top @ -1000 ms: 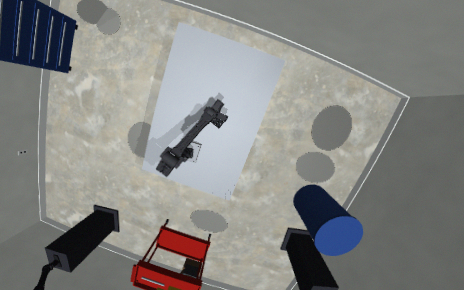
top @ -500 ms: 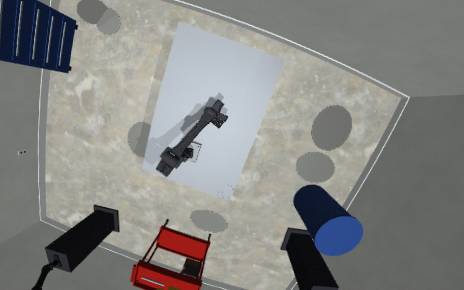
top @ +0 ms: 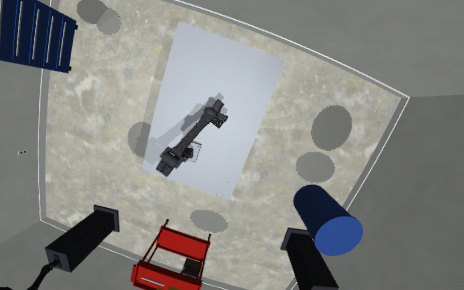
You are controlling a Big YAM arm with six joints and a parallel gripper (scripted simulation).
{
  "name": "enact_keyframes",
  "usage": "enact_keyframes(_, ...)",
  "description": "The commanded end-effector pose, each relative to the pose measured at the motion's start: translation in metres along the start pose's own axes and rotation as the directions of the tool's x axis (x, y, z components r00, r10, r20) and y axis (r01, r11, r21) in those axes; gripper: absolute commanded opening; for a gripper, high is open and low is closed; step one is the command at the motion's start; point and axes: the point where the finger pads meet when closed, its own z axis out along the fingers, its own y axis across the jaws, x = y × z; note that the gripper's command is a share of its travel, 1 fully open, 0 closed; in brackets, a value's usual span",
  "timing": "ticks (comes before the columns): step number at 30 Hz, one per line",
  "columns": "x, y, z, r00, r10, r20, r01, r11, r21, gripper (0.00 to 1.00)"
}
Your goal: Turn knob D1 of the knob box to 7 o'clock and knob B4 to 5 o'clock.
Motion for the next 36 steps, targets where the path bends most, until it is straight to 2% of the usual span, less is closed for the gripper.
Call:
enact_keyframes(1, -0.0021, 0.0123, -0.0161, 1.000, 0.011, 0.016, -0.010, 0.999, -0.049, 0.20)
enact_keyframes(36, -0.0065, 0.0187, -0.0177, 1.000, 0.014, 0.018, -0.013, 0.998, -0.055, 0.20)
